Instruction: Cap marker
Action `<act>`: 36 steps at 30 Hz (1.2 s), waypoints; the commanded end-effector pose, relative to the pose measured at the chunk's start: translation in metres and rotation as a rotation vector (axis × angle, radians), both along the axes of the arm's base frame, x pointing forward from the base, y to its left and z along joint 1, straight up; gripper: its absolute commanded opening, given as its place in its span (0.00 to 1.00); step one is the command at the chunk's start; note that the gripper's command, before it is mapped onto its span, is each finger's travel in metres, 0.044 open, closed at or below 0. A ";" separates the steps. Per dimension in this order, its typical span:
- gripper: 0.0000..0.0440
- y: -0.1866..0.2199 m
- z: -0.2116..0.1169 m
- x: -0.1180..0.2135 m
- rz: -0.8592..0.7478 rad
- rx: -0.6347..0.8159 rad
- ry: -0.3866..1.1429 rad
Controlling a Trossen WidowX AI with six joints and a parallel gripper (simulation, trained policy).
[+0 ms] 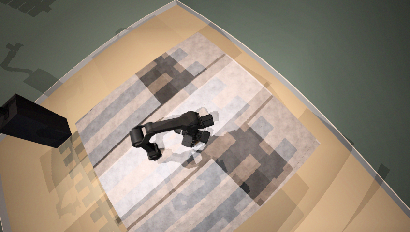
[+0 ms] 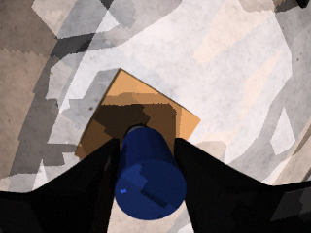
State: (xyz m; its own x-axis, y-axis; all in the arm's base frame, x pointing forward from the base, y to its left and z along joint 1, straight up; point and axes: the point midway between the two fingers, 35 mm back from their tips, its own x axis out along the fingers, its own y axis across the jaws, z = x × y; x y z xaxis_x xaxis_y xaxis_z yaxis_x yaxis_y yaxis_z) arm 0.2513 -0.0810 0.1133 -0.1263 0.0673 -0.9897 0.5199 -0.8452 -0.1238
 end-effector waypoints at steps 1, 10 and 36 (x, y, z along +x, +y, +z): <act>0.22 0.002 -0.017 -0.009 0.006 0.018 0.062; 0.24 0.002 -0.018 -0.009 0.012 0.016 0.061; 0.31 0.000 -0.019 -0.009 0.022 0.011 0.059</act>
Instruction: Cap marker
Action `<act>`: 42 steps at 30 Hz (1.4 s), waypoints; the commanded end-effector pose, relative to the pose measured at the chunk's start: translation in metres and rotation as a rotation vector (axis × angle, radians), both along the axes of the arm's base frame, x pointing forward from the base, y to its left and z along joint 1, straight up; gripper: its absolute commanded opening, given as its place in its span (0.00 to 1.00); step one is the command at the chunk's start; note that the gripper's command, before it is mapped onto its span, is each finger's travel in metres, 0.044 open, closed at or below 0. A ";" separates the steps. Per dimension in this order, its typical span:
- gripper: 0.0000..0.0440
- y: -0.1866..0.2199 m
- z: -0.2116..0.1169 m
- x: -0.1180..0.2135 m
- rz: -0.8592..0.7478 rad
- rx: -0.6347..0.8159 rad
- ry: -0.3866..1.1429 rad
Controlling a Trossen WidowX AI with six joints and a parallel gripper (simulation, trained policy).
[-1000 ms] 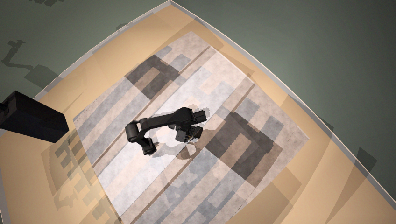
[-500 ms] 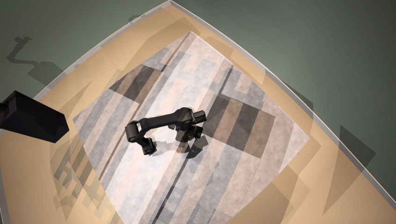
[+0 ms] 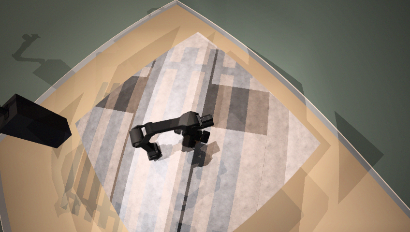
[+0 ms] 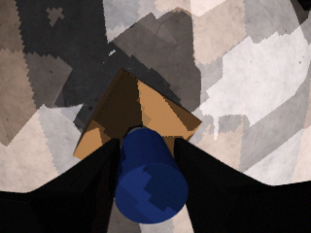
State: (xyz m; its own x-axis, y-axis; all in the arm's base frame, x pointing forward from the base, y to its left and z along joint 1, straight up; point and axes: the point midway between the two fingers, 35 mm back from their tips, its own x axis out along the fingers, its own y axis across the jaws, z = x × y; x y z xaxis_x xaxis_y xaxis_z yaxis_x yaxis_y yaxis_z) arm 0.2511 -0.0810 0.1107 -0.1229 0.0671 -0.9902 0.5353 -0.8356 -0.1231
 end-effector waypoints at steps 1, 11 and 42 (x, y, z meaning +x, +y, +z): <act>0.31 0.000 -0.017 -0.009 0.005 0.008 0.063; 0.34 0.000 -0.017 -0.009 0.009 0.007 0.062; 1.00 -0.001 0.019 -0.018 0.038 -0.025 -0.040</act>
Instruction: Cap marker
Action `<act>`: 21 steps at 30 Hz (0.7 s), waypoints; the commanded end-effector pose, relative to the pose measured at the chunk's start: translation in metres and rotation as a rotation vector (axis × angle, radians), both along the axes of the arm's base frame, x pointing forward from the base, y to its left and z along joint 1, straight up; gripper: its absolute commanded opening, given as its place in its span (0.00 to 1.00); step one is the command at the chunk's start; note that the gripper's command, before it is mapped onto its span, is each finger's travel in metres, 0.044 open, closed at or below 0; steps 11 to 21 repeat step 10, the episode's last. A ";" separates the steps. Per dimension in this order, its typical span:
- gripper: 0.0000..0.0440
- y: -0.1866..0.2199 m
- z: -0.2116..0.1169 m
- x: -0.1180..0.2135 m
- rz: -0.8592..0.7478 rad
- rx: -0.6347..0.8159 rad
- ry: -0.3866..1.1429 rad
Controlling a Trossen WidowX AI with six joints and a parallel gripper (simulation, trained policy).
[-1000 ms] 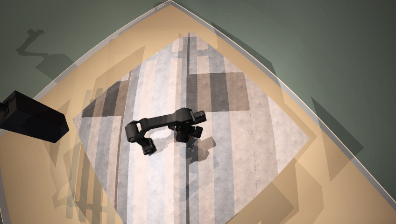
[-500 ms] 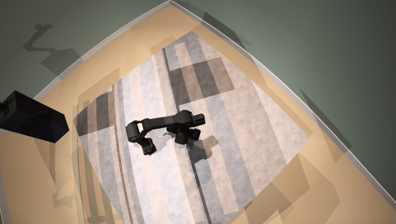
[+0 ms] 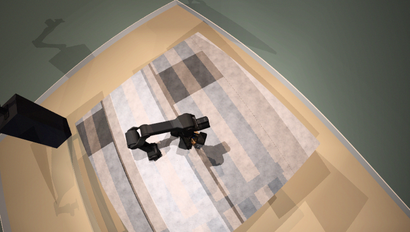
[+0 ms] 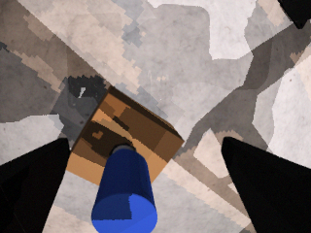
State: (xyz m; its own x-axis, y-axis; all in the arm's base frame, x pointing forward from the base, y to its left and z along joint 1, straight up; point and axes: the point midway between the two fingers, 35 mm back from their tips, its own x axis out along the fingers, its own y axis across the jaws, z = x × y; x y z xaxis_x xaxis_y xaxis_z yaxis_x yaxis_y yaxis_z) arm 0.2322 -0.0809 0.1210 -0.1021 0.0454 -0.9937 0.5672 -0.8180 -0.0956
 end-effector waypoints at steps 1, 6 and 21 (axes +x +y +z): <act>1.00 -0.002 0.011 0.001 0.002 -0.010 -0.023; 1.00 -0.004 0.024 0.001 -0.003 -0.023 -0.057; 1.00 -0.005 0.033 0.001 -0.003 -0.031 -0.080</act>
